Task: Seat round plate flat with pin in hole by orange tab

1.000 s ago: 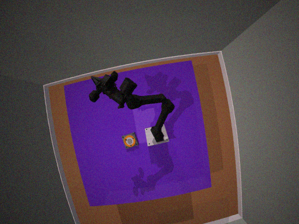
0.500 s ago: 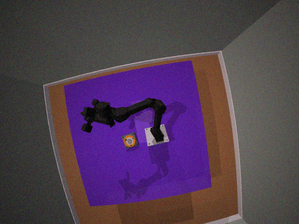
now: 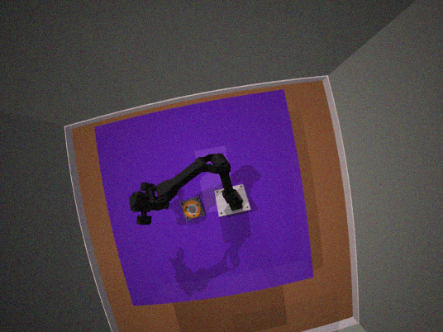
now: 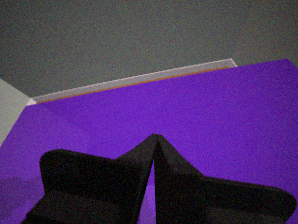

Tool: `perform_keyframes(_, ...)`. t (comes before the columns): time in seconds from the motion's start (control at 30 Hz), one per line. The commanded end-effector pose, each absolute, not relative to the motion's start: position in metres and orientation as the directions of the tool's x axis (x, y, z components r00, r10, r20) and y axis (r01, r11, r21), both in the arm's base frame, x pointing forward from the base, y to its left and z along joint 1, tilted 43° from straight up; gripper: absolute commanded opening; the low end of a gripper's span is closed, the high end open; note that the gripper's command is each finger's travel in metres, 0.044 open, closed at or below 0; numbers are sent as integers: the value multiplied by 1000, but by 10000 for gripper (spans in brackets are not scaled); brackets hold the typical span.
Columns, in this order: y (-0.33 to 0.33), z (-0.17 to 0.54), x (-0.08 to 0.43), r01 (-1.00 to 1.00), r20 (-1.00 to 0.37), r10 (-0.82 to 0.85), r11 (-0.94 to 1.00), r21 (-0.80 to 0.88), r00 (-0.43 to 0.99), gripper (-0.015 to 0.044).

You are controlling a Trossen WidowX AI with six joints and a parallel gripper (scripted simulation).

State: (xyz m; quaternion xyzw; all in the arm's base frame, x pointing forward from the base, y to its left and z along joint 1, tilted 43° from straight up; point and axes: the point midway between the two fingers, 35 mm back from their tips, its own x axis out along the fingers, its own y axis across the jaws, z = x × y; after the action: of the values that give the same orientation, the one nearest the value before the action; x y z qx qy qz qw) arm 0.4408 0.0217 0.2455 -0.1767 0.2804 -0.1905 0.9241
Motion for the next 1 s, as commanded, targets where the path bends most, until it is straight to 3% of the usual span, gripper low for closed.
perform_keyframes(0.0,20,181,430,212,-589,-489,853,-476,644,0)
perform_keyframes(0.2,11,91,387,152,-738,-569,817,-556,362,0)
perform_keyframes(0.43,-5,28,321,67,-738,-675,737,-673,18,0)
perform_keyframes(0.97,-30,6,321,65,-736,-677,735,-675,14,0)
